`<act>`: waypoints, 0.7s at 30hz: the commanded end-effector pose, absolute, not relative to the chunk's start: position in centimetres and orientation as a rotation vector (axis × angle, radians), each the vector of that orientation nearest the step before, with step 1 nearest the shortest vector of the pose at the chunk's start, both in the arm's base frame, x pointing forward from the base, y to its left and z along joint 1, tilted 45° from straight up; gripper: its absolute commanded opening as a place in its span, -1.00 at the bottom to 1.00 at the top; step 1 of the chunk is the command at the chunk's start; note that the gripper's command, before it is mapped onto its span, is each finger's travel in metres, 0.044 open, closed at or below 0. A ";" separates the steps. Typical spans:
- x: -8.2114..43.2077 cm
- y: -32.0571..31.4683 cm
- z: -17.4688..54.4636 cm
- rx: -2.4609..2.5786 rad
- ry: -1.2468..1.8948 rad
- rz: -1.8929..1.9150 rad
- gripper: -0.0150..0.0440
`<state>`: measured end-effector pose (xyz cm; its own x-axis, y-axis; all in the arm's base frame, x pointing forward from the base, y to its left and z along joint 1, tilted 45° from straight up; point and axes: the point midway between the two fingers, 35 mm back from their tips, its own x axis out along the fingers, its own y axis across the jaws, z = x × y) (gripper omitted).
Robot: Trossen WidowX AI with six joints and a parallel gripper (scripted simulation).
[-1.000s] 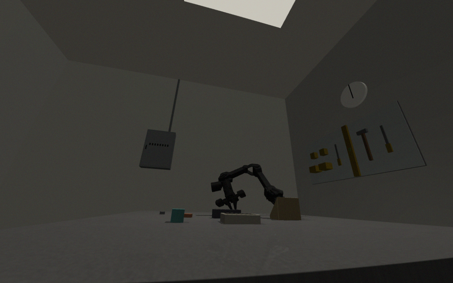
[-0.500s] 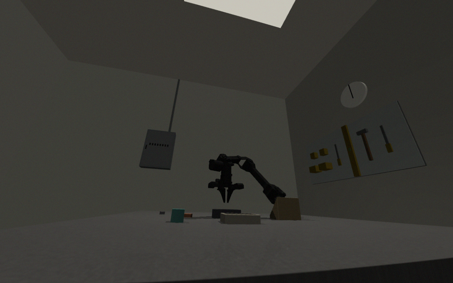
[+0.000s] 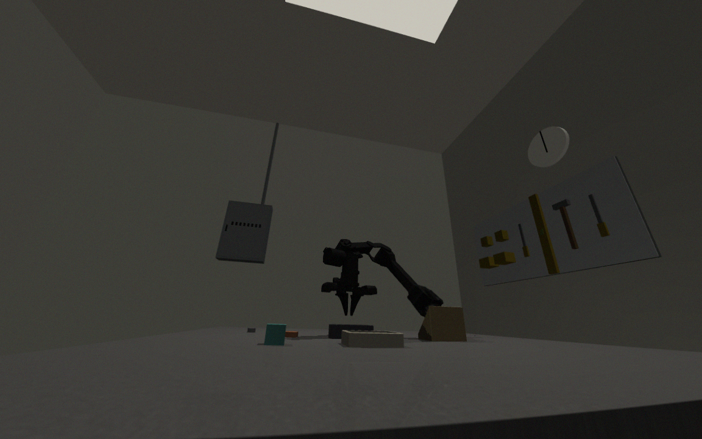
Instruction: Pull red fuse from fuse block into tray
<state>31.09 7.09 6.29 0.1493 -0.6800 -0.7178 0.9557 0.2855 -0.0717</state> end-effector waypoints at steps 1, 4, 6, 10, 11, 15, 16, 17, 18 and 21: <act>31.1 6.8 5.9 0.443 0.735 -1.233 -0.24; 31.2 6.6 5.7 0.443 0.735 -1.233 -0.24; 31.2 6.5 5.6 0.443 0.735 -1.233 -0.24; 31.3 6.2 5.3 0.443 0.734 -1.233 -0.24; 31.3 6.1 5.2 0.443 0.734 -1.233 -0.24; 31.3 5.8 5.0 0.443 0.734 -1.233 -0.24; 31.3 5.8 4.9 0.443 0.734 -1.233 -0.24; 31.4 5.7 4.8 0.443 0.734 -1.233 -0.24; 31.4 5.6 4.8 0.443 0.734 -1.233 -0.24; 31.4 5.4 4.6 0.443 0.734 -1.233 -0.24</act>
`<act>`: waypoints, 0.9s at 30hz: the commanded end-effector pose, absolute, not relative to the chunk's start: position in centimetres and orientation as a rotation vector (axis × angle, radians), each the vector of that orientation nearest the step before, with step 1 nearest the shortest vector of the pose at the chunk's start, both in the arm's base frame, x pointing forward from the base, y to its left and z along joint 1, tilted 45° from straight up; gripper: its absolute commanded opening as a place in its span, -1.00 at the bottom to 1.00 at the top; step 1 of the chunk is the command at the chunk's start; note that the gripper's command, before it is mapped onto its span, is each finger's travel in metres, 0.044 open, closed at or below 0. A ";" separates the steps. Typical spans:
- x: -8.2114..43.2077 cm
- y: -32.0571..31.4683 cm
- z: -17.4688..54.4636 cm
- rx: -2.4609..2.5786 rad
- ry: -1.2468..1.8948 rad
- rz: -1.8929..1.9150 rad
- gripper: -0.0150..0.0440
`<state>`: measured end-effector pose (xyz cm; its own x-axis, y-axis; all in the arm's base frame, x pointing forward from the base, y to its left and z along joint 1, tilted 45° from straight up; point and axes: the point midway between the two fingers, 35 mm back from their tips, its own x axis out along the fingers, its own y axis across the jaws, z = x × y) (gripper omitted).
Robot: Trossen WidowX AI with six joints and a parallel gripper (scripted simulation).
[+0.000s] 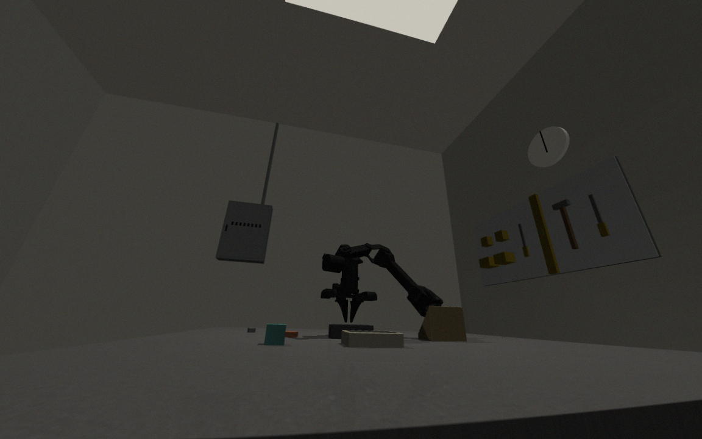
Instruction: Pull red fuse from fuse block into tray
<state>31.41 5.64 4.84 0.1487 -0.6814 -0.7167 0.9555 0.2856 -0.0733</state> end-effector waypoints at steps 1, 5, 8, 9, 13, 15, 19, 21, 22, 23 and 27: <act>31.4 5.4 4.6 0.443 0.734 -1.233 -0.24; 31.4 5.3 4.5 0.443 0.734 -1.233 -0.24; 31.4 5.2 4.4 0.443 0.733 -1.233 -0.24; 31.5 5.2 4.4 0.443 0.733 -1.233 -0.24; 31.5 5.0 4.1 0.443 0.733 -1.233 -0.24; 31.5 4.8 4.0 0.443 0.733 -1.233 -0.24; 31.6 4.7 3.9 0.442 0.733 -1.233 -0.24; 31.6 4.7 3.9 0.442 0.733 -1.233 -0.24; 31.6 4.7 4.0 0.453 0.733 -1.236 -0.26; 31.6 4.7 4.0 0.453 0.733 -1.236 -0.29; 31.6 4.7 4.0 0.453 0.733 -1.236 -0.38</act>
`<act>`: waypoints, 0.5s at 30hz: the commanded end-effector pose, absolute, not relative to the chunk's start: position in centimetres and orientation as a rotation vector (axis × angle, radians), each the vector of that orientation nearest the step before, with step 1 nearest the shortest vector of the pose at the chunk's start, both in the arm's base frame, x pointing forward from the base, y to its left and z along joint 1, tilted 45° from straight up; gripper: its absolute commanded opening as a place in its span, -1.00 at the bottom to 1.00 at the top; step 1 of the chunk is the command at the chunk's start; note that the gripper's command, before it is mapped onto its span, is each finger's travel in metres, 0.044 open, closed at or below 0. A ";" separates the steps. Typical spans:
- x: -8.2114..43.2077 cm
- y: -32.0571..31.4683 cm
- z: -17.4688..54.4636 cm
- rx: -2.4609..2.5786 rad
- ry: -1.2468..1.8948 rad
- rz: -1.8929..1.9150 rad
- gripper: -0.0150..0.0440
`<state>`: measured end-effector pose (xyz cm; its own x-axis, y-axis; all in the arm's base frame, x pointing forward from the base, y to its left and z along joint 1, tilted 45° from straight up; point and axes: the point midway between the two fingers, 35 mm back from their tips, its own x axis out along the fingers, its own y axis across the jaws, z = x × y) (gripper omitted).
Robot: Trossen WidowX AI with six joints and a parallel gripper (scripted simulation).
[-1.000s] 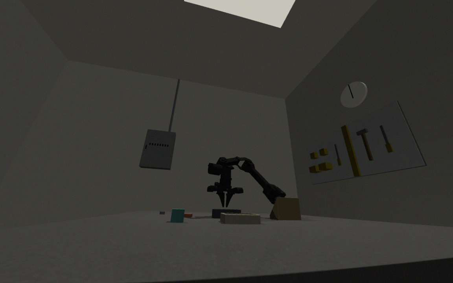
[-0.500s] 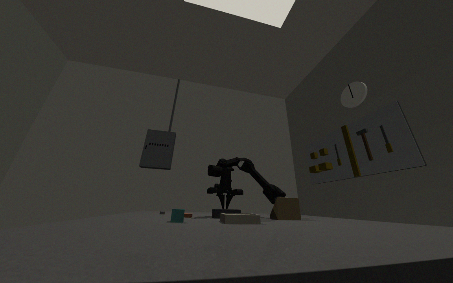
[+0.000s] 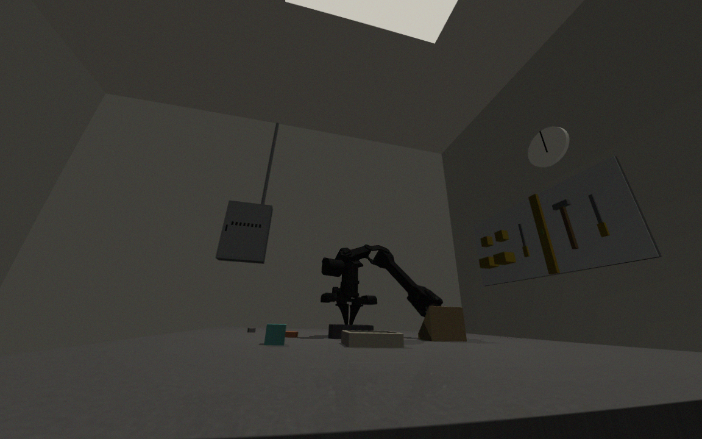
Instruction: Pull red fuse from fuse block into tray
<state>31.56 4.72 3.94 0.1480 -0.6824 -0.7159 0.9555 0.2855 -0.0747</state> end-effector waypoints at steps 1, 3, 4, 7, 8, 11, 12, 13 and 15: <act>31.6 4.7 4.0 0.453 0.733 -1.236 -0.40; 31.6 4.7 4.0 0.453 0.733 -1.236 -0.44; 31.6 4.7 4.0 0.453 0.733 -1.236 -0.47; 31.6 4.7 4.0 0.453 0.733 -1.236 -0.49; 31.6 4.7 4.0 0.453 0.733 -1.236 -0.49; 31.6 4.8 4.0 0.452 0.733 -1.236 -0.49; 31.6 4.9 4.1 0.452 0.733 -1.236 -0.49; 31.6 4.9 4.1 0.452 0.733 -1.236 -0.49; 31.5 5.0 4.2 0.452 0.733 -1.236 -0.49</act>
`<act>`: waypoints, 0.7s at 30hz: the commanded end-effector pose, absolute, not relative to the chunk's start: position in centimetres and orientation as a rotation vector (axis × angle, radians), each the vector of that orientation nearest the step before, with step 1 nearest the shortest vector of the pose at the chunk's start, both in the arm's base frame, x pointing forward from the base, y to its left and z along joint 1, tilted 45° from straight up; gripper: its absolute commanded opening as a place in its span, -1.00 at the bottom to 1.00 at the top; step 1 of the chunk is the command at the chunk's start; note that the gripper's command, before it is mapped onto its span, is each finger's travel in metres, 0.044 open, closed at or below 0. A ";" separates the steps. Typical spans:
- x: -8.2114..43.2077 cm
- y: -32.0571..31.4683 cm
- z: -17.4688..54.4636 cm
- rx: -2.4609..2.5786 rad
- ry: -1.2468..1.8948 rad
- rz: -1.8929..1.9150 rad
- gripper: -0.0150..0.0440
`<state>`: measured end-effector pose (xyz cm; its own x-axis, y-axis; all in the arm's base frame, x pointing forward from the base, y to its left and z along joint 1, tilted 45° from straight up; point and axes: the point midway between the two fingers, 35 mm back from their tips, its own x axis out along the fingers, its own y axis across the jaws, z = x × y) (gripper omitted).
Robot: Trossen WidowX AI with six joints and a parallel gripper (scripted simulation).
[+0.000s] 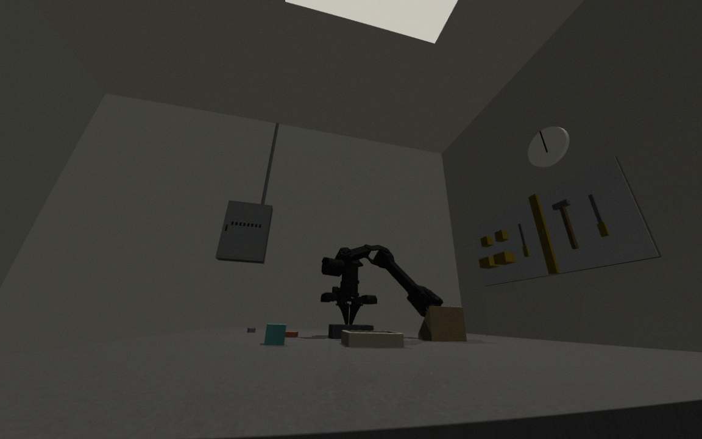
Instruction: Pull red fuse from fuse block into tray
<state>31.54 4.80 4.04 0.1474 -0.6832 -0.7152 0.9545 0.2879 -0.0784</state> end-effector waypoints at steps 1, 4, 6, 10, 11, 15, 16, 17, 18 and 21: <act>31.5 5.0 4.2 0.452 0.733 -1.236 -0.49; 31.5 5.1 4.3 0.452 0.733 -1.236 -0.49; 31.5 5.2 4.4 0.451 0.733 -1.236 -0.49; 31.5 5.3 4.5 0.451 0.734 -1.236 -0.49; 31.5 5.3 4.5 0.451 0.734 -1.235 -0.49; 31.5 5.5 4.7 0.450 0.734 -1.235 -0.49; 31.5 5.5 4.7 0.450 0.734 -1.235 -0.49; 31.4 5.6 4.7 0.450 0.734 -1.235 -0.49; 31.4 5.6 4.8 0.450 0.734 -1.235 -0.49; 31.4 5.7 4.9 0.450 0.734 -1.235 -0.49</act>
<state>31.40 5.45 4.71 0.1476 -0.6865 -0.7119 0.9535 0.2901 -0.0820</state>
